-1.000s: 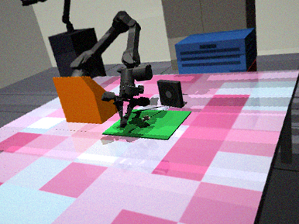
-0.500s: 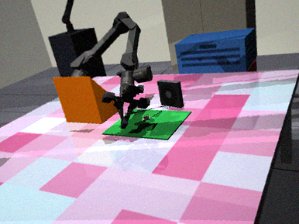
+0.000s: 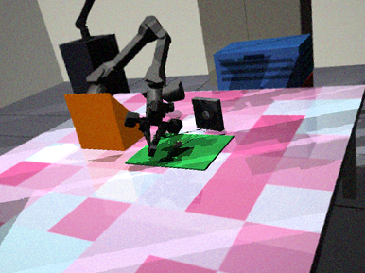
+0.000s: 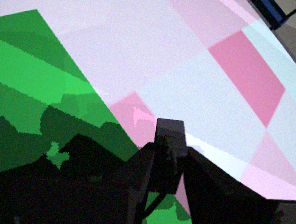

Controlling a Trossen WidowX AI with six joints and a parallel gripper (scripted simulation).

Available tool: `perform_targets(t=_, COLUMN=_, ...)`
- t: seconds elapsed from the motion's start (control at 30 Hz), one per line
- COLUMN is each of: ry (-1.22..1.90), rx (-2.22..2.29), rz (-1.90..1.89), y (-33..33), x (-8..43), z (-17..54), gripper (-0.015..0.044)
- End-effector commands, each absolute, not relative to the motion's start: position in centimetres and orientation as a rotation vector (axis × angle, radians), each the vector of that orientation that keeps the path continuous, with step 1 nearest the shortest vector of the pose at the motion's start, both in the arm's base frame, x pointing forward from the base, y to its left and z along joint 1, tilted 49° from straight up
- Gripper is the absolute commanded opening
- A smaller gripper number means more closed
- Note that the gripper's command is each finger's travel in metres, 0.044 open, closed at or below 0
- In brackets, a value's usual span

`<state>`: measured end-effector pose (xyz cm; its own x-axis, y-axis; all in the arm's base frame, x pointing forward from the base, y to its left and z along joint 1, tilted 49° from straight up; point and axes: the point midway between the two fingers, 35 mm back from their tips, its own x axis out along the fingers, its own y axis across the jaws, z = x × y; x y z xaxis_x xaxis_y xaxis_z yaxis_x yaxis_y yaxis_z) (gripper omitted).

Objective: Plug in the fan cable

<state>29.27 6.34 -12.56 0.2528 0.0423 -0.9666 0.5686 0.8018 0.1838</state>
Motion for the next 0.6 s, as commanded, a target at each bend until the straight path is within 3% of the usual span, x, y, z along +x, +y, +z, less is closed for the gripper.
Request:
perform_targets(t=0.0, ry=1.238, rx=0.569, rz=-0.413, y=6.03, x=29.04, z=-12.35, gripper=0.0)
perform_targets(t=0.57, ry=1.074, rx=0.593, rz=-0.456, y=6.29, x=29.04, z=-11.41, gripper=0.0)
